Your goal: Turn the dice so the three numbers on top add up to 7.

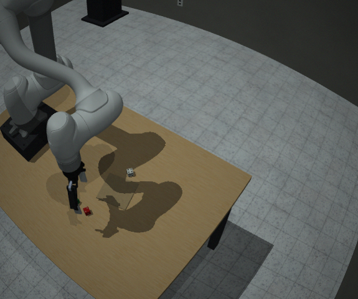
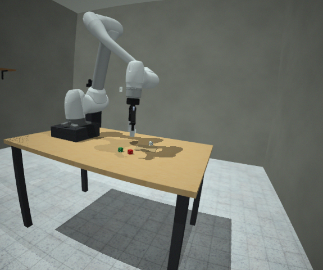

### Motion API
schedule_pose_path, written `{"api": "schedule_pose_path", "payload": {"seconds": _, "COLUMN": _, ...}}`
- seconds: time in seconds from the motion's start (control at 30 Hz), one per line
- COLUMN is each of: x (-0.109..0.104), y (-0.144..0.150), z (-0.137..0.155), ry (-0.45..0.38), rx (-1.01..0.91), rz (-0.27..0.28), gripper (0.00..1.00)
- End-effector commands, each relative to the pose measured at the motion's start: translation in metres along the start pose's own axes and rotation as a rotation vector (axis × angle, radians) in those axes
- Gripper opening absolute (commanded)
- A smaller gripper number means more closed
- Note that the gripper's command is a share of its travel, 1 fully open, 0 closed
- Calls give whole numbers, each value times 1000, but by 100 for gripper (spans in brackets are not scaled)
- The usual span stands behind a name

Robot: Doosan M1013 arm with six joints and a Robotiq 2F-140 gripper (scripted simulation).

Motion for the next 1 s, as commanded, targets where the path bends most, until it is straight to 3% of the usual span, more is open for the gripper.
{"api": "schedule_pose_path", "payload": {"seconds": 0.0, "x": 7, "y": -1, "z": 0, "ry": -11, "rx": -162, "rz": 7, "gripper": 100}}
{"api": "schedule_pose_path", "payload": {"seconds": 0.13, "x": 9, "y": -1, "z": 0, "ry": -11, "rx": -246, "rz": 6, "gripper": 100}}
{"api": "schedule_pose_path", "payload": {"seconds": 0.23, "x": 13, "y": -1, "z": 0, "ry": -12, "rx": -430, "rz": 5, "gripper": 100}}
{"api": "schedule_pose_path", "payload": {"seconds": 0.47, "x": 16, "y": -1, "z": 0, "ry": -12, "rx": -549, "rz": 5, "gripper": 100}}
{"api": "schedule_pose_path", "payload": {"seconds": 0.5, "x": 16, "y": -1, "z": 0, "ry": -12, "rx": -549, "rz": 5, "gripper": 25}}
{"api": "schedule_pose_path", "payload": {"seconds": 0.97, "x": 16, "y": -1, "z": 0, "ry": -12, "rx": -549, "rz": 5, "gripper": 25}}
Point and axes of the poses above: the point where the finger pads meet when closed, its own x axis out along the fingers, its own y axis across the jaws, z = x × y, the point moved 10 cm from there along -x, back along the fingers, and after that the axes turned 6 degrees about -x, right-handed, at the moved point
